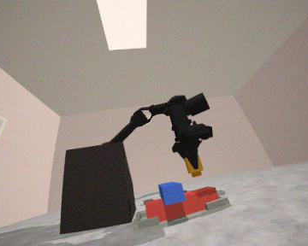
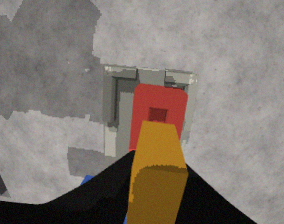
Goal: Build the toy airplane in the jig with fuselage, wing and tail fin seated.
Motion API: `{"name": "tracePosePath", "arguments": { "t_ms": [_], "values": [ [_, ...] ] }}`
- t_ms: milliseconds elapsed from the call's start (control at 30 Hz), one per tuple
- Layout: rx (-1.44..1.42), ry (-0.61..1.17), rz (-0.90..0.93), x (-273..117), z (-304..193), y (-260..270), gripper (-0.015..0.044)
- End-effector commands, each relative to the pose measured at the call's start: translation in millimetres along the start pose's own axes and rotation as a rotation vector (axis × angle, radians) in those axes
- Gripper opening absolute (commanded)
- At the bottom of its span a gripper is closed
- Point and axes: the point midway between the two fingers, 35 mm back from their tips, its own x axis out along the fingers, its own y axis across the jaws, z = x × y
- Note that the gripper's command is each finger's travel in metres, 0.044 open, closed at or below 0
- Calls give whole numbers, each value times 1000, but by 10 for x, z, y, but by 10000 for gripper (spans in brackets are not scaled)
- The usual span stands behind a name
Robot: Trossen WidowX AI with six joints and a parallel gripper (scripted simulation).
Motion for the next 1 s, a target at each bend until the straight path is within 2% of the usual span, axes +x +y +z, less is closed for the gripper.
{"name": "tracePosePath", "arguments": {
  "t_ms": [0, 500, 967],
  "values": [
    [-8, -1, -4, 2, 8, -12, 67],
    [-8, -1, -4, 11, 10, -12, 67],
    [-8, -1, -3, 236, 15, -17, 67]
  ]
}}
